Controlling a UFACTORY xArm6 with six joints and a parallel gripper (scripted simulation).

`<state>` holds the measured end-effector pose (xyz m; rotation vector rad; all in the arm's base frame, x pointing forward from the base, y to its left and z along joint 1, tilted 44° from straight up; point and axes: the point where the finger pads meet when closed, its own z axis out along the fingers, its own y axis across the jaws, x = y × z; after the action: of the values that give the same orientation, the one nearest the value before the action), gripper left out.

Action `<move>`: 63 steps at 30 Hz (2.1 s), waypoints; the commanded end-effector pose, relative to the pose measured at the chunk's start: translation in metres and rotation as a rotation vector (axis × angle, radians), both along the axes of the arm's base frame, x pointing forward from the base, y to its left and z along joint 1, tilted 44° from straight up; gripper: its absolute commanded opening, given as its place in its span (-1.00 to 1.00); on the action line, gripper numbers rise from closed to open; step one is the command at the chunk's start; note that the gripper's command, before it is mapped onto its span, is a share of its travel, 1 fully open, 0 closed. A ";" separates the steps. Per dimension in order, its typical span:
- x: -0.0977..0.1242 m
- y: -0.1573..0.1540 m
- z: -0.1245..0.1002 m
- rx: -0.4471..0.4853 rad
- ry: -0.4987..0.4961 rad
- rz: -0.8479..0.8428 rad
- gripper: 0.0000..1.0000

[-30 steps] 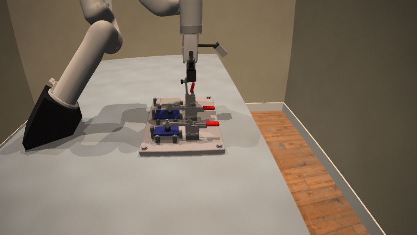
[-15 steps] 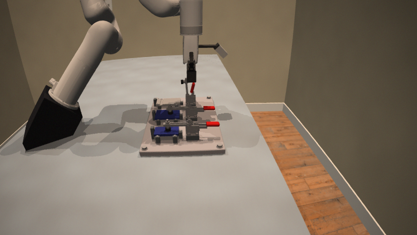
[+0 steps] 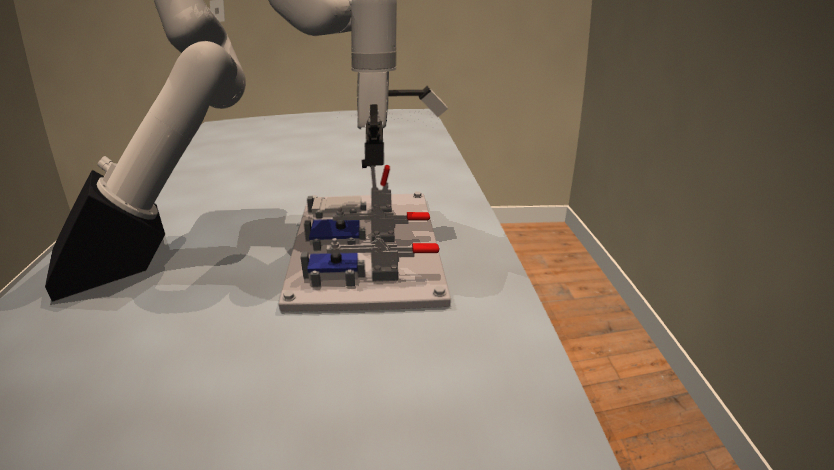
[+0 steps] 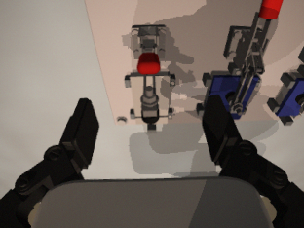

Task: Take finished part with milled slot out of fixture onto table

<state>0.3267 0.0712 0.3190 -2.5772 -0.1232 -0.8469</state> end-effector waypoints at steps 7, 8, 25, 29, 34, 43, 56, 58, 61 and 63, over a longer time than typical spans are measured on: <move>-0.024 0.001 -0.015 0.000 -0.004 -0.001 1.00; -0.027 0.001 -0.018 0.000 -0.004 -0.001 1.00; -0.057 0.003 -0.040 0.000 -0.004 -0.001 1.00; -0.059 0.003 -0.041 0.000 -0.004 -0.001 1.00; -0.060 0.003 -0.042 0.000 -0.004 -0.001 1.00; -0.057 0.005 -0.045 0.000 -0.004 -0.001 1.00; -0.041 0.017 -0.066 0.000 -0.004 -0.001 1.00; -0.038 0.020 -0.071 0.000 -0.004 -0.001 1.00; -0.033 0.023 -0.076 0.000 -0.004 -0.001 1.00; -0.031 0.025 -0.079 0.000 -0.004 -0.001 1.00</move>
<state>0.2872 0.0912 0.2451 -2.5763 -0.1247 -0.8470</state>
